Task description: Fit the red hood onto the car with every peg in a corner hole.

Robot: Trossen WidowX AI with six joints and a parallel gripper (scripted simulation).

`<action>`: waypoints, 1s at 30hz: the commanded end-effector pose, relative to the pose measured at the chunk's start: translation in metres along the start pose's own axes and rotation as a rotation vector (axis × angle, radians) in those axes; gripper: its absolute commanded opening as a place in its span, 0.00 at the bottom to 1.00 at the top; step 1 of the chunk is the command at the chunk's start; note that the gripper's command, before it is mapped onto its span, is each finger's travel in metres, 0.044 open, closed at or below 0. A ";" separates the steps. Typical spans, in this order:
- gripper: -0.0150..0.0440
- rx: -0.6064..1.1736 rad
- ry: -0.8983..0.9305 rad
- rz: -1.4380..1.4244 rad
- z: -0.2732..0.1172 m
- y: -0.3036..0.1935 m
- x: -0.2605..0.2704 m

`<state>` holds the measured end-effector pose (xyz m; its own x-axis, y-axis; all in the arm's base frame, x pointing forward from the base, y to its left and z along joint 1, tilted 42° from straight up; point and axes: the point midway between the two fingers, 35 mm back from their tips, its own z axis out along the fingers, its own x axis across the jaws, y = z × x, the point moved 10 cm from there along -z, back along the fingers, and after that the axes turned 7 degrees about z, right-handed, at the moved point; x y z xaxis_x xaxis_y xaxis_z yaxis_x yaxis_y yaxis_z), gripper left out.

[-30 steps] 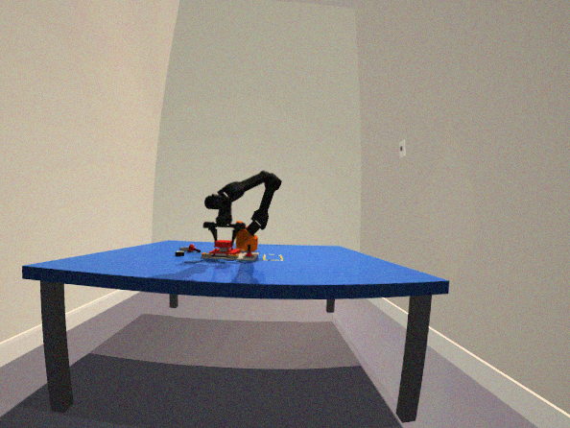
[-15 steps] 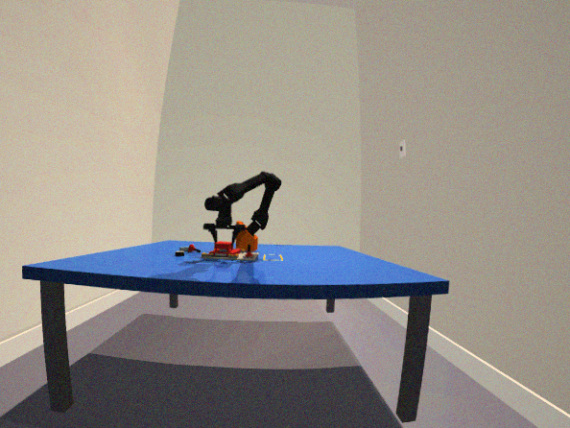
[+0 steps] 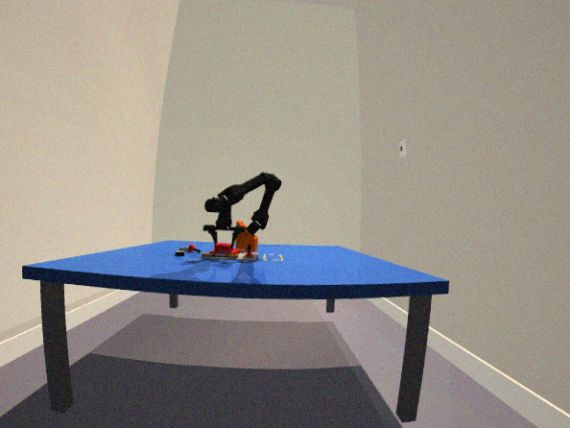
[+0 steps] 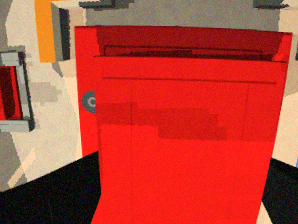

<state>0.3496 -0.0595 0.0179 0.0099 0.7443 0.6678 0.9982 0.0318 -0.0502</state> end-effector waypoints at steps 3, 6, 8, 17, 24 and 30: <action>0.25 -0.003 0.006 0.004 0.003 0.000 0.000; 0.25 -0.003 0.005 0.003 0.004 0.000 0.000; 0.25 -0.002 0.004 0.002 0.003 0.000 0.000; 0.52 0.001 0.000 -0.001 0.003 0.000 0.000; 0.83 0.001 0.000 -0.001 0.003 0.000 0.000; 1.00 0.001 0.000 -0.001 0.003 0.000 0.000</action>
<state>0.3494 -0.0569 0.0156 0.0090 0.7439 0.6682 0.9982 0.0333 -0.0505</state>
